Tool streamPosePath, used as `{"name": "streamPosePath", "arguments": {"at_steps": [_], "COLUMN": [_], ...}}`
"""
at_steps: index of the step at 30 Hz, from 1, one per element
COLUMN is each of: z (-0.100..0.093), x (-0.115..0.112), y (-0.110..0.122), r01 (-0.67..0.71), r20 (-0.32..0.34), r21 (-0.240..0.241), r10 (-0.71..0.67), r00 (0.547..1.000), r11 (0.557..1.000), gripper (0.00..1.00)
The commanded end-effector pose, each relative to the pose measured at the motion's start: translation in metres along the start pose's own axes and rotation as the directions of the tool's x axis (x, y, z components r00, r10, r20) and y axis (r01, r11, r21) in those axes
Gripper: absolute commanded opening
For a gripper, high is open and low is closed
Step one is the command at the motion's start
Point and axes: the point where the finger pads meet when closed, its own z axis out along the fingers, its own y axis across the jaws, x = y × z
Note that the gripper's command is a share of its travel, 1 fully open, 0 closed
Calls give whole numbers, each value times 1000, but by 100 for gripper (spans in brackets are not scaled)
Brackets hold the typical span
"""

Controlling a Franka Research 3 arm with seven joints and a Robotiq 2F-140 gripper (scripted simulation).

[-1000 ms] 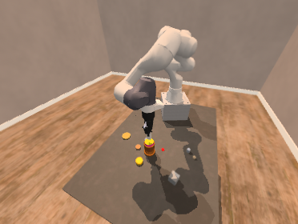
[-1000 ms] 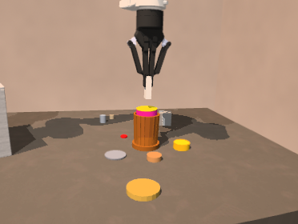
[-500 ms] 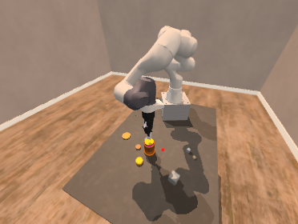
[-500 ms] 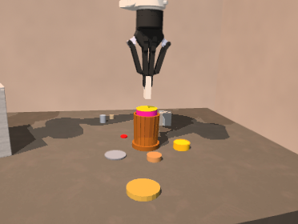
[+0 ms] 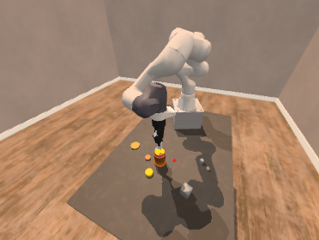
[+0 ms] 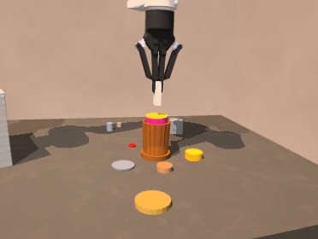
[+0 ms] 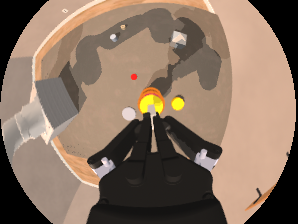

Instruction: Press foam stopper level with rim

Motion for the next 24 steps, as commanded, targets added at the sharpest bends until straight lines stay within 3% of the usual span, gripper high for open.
{"name": "streamPosePath", "arguments": {"at_steps": [1,18,24], "z": [0,1,13], "x": [-1,-2,-2], "y": [-1,0,0], "r01": [9,11,11], "r20": [0,0,0], "r21": [3,3,3], "r10": [-9,-11,-11], "r00": [1000,1000,1000], "r11": [1000,1000,1000], "gripper": [0,0,0]}}
